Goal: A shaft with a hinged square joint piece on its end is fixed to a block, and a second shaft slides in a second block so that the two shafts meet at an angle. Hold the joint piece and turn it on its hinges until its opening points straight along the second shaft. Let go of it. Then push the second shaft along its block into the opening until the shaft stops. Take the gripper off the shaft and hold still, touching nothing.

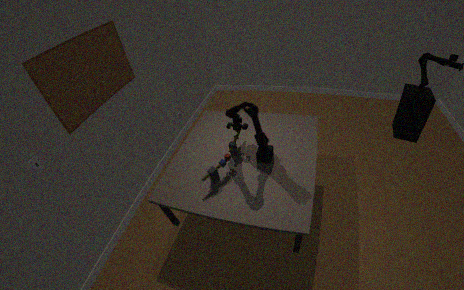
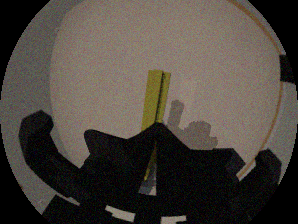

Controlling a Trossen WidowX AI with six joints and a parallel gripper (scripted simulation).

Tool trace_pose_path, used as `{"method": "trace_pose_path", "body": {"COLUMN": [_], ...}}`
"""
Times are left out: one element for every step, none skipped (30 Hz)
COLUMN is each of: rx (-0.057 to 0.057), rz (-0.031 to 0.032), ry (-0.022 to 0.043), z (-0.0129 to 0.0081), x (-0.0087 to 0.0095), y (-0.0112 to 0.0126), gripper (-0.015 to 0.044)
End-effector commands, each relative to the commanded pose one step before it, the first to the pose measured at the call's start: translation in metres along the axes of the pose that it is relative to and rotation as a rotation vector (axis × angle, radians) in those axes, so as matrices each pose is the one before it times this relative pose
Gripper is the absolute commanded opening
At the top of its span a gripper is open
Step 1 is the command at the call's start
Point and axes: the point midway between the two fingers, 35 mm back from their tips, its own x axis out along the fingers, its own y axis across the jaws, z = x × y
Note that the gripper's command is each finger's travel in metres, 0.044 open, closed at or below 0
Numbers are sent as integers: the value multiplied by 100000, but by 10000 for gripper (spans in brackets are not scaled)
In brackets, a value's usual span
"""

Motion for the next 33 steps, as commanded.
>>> {"method": "trace_pose_path", "body": {"rx": [-1, 0, 0, -9, 8, -18, -24, -14, -4, 0, 0, 0, 143, 85, -560, -1679, -2798, -3422, -3423, -3423, -3423, -3424, -3422, -3424, -3424, -3424, -3424, -3424, -3424, -3424, -3422, -3424, -3424], "rz": [3, -12, -12, 78, -46, 165, 252, 172, 58, 0, 0, 0, -752, -451, 5, 14, 24, 29, 29, 28, 28, 28, 27, 27, 26, 26, 26, 25, 25, 24, 24, 23, 22], "ry": [17, -19, -19, 357, -174, 692, 1037, 691, 230, 0, 0, 0, -47, -30, 0, -1, -1, -3, -3, -4, -5, -6, -7, -8, -8, -9, -10, -11, -11, -12, -13, -13, -14], "z": [-143, -1, -1, 8, 139, 14, -3, -21, -11, 0, 0, 0, 8, 4, 3, 8, 14, 17, 17, 16, 16, 16, 15, 15, 14, 13, 12, 11, 10, 9, 8, 7, 5], "x": [266, 0, 0, 3, -494, -679, -1030, -693, -232, 0, 0, 0, 24, 14, -33, -100, -167, -204, -205, -205, -205, -206, -206, -206, -207, -207, -207, -207, -208, -208, -208, -208, -208], "y": [69, 0, 0, -4, -54, 23, 8, -12, -7, 0, 0, 0, 14, 9, 5, 14, 23, 26, 24, 22, 20, 19, 17, 15, 14, 12, 11, 9, 8, 7, 6, 5, 4], "gripper": [0, 0, 0, 0, 0, 0, 0, 0, 0, 0, 0, 0, 0, 0, 26, 53, 79, 105, 131, 157, 184, 210, 236, 263, 289, 315, 341, 368, 394, 420, 440, 440, 440]}}
